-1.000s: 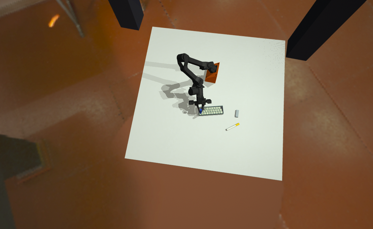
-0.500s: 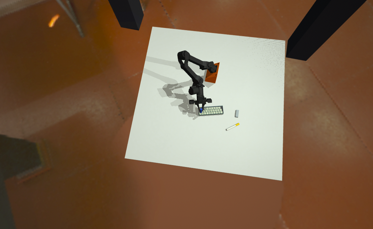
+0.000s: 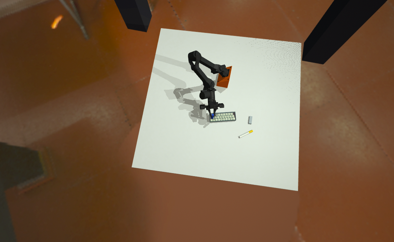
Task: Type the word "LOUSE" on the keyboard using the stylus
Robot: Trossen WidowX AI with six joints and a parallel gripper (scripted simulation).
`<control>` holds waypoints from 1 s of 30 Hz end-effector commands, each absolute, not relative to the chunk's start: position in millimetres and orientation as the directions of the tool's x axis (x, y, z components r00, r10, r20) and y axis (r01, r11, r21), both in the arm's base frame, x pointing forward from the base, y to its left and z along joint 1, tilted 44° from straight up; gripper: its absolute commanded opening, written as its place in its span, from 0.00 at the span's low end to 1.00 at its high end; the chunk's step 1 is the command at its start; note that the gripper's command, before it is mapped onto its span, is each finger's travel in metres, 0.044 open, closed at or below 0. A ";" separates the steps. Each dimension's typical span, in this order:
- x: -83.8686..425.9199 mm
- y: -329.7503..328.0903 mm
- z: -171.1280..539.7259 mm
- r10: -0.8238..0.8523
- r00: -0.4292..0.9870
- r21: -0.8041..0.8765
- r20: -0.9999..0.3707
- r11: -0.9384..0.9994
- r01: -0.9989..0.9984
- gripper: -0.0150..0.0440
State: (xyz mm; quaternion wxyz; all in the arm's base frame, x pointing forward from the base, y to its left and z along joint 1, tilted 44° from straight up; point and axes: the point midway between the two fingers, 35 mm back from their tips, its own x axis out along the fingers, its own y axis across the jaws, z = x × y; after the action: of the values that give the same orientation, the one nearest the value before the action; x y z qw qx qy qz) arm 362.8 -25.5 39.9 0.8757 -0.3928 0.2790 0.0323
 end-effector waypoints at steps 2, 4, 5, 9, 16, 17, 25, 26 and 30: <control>362.9 -19.6 34.5 -0.162 0.840 -0.667 -0.517 0.691 -0.278 0.25; 362.9 -13.0 28.7 -0.161 0.839 -0.665 -0.520 0.693 -0.279 0.25; 362.7 -9.3 25.4 -0.161 0.838 -0.664 -0.521 0.694 -0.280 0.25; 361.1 6.0 12.2 -0.161 0.835 -0.660 -0.526 0.697 -0.282 0.25; 354.3 31.7 -9.9 -0.161 0.833 -0.656 -0.530 0.700 -0.282 0.25; 352.9 35.2 -13.0 -0.161 0.833 -0.656 -0.530 0.700 -0.282 0.25; 338.9 61.6 -36.0 -0.162 0.836 -0.658 -0.525 0.700 -0.278 0.25; 336.8 64.7 -38.8 -0.162 0.836 -0.659 -0.524 0.700 -0.277 0.25; 327.6 76.1 -49.2 -0.162 0.840 -0.661 -0.518 0.699 -0.273 0.25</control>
State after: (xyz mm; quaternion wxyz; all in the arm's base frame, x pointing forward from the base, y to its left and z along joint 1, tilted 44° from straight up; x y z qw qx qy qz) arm 334.3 70.1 -42.2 0.8775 -0.3870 0.2814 0.0331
